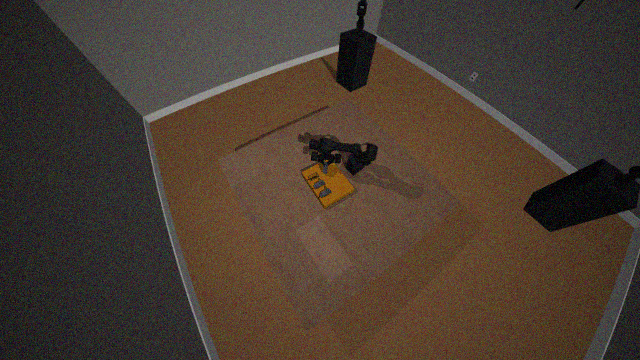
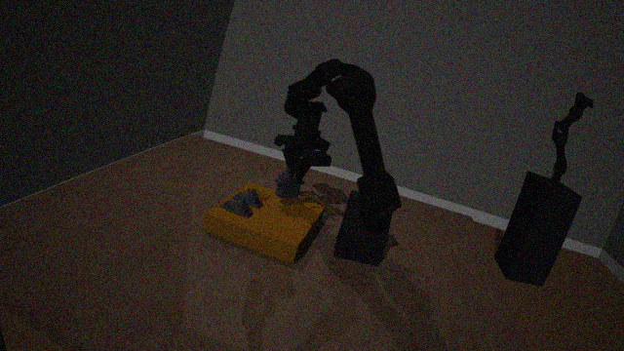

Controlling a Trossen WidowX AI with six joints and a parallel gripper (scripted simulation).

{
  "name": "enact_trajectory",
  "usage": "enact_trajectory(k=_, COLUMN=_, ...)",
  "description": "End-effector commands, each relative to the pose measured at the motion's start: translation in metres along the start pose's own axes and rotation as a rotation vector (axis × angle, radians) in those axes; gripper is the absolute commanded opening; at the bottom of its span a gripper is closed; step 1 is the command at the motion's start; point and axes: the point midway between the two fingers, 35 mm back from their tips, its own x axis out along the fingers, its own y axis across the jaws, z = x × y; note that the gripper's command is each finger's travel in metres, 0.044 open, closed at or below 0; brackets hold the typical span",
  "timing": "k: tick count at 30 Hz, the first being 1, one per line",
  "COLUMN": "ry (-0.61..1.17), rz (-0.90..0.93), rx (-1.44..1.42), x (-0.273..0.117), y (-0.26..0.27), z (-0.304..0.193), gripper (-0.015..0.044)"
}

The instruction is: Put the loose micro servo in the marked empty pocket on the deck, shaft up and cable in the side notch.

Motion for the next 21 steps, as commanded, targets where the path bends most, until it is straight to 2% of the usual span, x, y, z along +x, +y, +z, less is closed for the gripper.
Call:
enact_trajectory(k=1, ry=0.004, rz=0.005, rx=-0.112, x=-0.0016, y=0.0012, z=-0.0005, gripper=0.0)
enact_trajectory(k=21, ry=0.002, rz=0.007, rx=-0.809, x=-0.0016, y=0.0012, z=-0.0005, gripper=0.0)
